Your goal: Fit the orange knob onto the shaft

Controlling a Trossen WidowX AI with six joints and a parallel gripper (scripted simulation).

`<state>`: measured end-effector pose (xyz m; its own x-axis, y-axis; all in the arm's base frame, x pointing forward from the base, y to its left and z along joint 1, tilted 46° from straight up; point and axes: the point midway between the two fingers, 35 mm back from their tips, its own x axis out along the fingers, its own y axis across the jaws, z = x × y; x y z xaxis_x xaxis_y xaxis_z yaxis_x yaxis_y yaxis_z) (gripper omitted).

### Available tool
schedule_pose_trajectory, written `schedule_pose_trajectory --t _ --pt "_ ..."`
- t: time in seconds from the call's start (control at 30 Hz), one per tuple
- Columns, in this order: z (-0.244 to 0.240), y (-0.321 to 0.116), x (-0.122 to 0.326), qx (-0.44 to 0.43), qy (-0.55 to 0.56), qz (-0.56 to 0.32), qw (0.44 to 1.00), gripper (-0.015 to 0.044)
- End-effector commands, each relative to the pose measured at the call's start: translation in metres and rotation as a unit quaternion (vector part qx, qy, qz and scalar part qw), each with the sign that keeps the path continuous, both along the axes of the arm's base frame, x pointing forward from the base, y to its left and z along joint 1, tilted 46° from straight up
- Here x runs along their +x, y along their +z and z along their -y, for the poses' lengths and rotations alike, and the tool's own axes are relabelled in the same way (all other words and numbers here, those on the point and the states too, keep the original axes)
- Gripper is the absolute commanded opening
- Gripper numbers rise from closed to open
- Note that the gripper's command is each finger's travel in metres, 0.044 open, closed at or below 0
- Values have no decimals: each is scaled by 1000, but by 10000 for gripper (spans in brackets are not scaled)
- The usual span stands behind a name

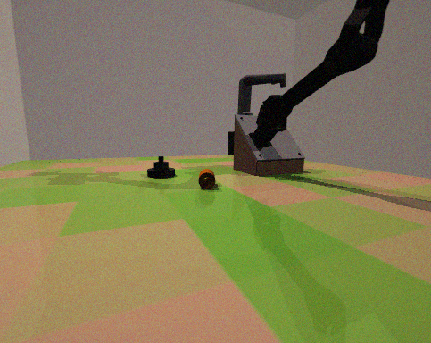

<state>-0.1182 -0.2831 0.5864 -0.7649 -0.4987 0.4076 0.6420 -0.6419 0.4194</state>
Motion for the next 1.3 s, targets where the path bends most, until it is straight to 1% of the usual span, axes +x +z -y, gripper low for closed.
schedule_pose_trajectory --t 0.0,0.03,0.1,0.17,0.33,0.5,0.63,0.8,0.97,1.13,1.27 --pt "2 -1 2 1 5 0 1000 426" --pt "8 -4 6 6 19 -2 1000 440" --pt "31 -16 27 23 76 -5 997 440" --pt "63 -39 64 51 165 -5 985 440" --pt "100 -81 128 100 301 7 948 440" --pt "121 -142 206 171 445 48 878 440" --pt "119 -196 269 236 541 95 802 440" --pt "84 -263 339 324 626 162 691 440" --pt "27 -329 393 425 668 237 563 440" --pt "-45 -394 430 539 652 329 420 440" --pt "-115 -439 441 633 588 401 304 440"
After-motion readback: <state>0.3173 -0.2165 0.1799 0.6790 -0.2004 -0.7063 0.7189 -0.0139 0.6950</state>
